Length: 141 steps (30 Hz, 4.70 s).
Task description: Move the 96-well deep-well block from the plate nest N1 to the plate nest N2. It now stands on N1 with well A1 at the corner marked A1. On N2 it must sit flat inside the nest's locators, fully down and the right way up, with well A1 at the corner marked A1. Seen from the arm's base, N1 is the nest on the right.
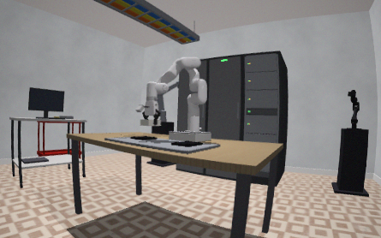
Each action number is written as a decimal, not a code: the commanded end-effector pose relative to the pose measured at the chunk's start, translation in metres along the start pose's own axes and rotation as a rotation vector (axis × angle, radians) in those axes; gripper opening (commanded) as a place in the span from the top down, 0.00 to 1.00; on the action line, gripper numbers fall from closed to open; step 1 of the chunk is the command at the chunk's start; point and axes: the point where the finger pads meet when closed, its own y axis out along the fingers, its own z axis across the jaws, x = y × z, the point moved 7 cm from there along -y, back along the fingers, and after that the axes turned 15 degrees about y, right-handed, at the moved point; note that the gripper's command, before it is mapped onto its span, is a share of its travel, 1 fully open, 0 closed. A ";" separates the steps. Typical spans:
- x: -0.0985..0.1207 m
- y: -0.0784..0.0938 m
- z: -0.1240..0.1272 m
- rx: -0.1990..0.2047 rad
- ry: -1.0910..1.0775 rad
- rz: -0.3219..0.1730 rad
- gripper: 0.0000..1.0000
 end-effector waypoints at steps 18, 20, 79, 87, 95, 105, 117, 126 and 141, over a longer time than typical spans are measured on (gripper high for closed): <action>0.011 0.000 -0.060 0.001 -0.001 0.001 1.00; 0.013 0.000 -0.066 0.001 -0.001 0.001 1.00; 0.050 0.003 -0.240 0.007 -0.001 -0.004 1.00; 0.054 0.003 -0.259 0.008 -0.001 -0.004 1.00; 0.059 0.004 -0.286 0.008 -0.001 -0.004 1.00; 0.065 0.004 -0.312 0.009 -0.001 -0.004 1.00; 0.067 0.004 -0.324 0.010 -0.001 -0.003 1.00; 0.067 0.004 -0.323 0.010 -0.001 -0.003 1.00; 0.067 0.004 -0.323 0.010 -0.001 -0.003 1.00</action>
